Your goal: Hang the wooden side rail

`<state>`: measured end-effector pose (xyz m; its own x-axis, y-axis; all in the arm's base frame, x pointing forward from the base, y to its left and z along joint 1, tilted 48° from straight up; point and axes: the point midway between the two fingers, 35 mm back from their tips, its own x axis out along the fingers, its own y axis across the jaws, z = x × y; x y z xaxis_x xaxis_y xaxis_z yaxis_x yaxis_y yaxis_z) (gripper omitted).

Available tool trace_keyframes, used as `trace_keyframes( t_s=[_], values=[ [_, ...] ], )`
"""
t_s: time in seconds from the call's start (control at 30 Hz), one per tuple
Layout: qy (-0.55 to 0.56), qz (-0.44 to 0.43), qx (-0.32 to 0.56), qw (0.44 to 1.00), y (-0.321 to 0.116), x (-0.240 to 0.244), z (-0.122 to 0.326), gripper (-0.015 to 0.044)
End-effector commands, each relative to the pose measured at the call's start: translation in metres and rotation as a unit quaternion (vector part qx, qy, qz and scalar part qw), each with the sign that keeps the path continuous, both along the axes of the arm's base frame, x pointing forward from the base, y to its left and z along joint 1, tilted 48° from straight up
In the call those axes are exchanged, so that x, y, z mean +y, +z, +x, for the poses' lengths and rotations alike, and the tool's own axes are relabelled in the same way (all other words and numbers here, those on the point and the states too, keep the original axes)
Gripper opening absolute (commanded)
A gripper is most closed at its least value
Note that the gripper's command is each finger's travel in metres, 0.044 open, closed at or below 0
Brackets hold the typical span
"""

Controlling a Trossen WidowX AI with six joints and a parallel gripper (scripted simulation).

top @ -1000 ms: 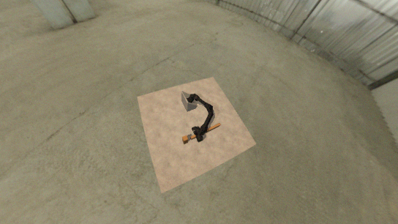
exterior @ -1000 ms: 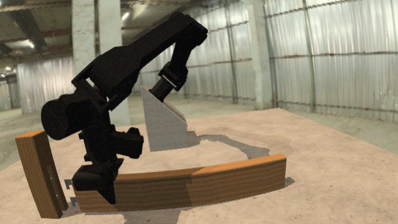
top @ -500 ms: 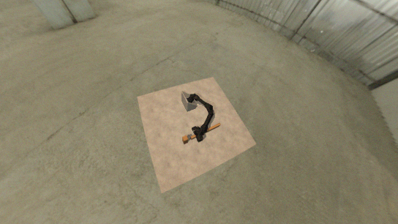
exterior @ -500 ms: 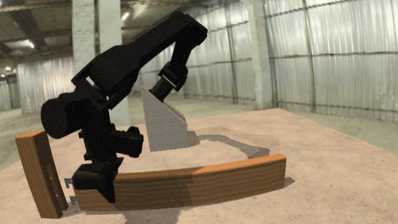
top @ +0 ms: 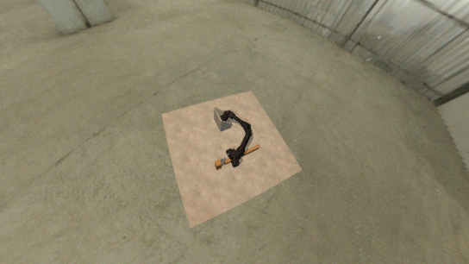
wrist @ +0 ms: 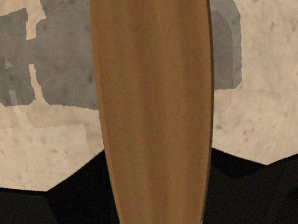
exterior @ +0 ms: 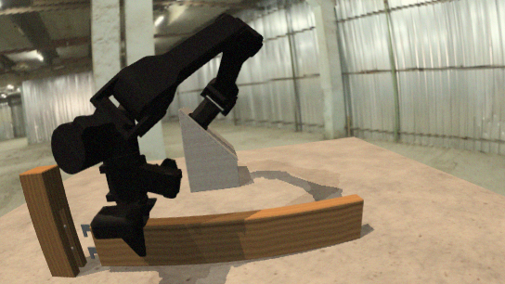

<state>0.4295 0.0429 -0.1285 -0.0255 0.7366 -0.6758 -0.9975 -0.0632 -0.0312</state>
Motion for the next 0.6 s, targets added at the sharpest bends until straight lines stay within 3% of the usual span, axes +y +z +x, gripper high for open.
trace_keyframes(
  t_s=[0.0, 0.57],
  values=[
    [-0.004, 0.0, -0.008, 1.0, 0.0042, -0.0066, 0.0038, 0.0],
    [-0.004, 0.0, -0.009, 1.0, 0.0061, -0.0087, 0.0038, 0.0]
  ],
)
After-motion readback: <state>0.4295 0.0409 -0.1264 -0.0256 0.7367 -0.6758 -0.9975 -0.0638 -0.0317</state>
